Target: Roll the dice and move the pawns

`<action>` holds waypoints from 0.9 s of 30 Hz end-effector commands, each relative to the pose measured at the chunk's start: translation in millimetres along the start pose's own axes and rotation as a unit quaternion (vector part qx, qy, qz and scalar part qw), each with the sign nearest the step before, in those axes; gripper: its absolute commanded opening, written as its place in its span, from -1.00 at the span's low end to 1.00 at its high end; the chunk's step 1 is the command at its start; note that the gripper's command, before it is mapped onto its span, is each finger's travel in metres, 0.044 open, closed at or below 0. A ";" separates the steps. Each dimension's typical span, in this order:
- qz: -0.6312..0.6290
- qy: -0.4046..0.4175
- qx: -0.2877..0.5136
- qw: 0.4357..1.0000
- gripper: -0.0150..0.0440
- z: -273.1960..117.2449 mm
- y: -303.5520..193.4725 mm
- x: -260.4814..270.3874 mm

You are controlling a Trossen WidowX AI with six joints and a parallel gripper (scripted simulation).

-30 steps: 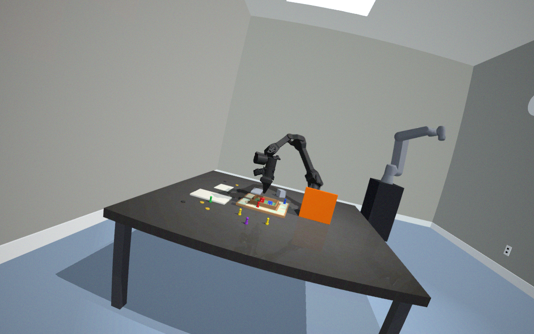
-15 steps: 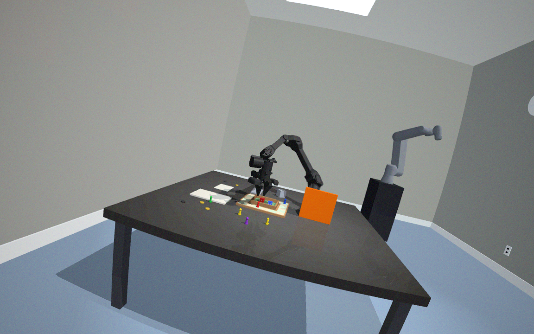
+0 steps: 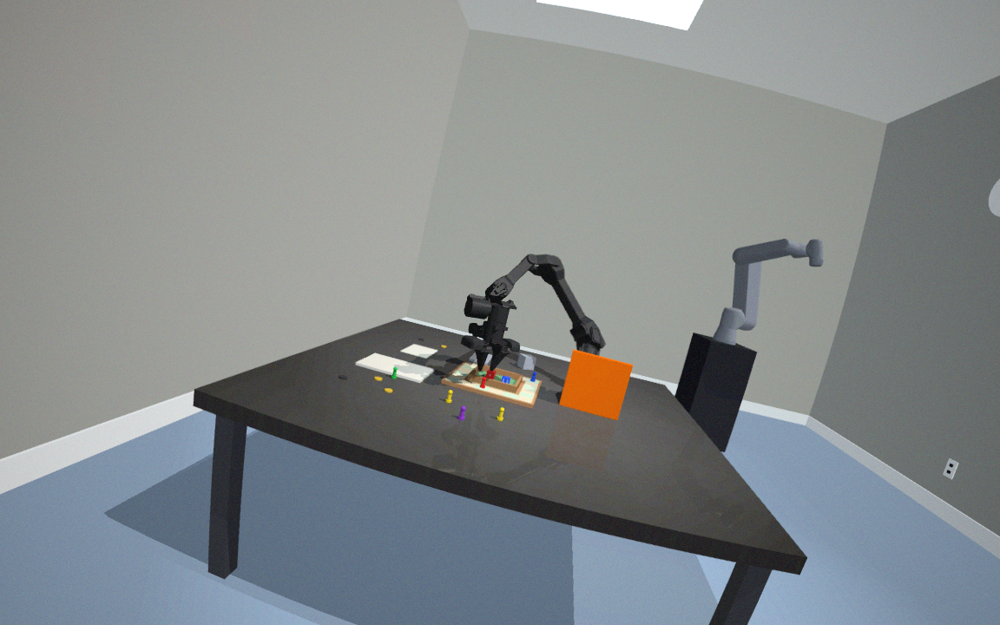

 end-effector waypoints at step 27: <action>-0.005 -0.006 -0.002 1.000 0.10 45.1 -1.7 -1.2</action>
Point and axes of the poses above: the point midway between the two fingers, 35 mm back from their tips, its own z axis out along the fingers, its own x axis across the jaws, y = z × x, the point moved 7 cm from there along -z, back along the fingers, and after that the axes turned 1 degree about z, right-handed, at the moved point
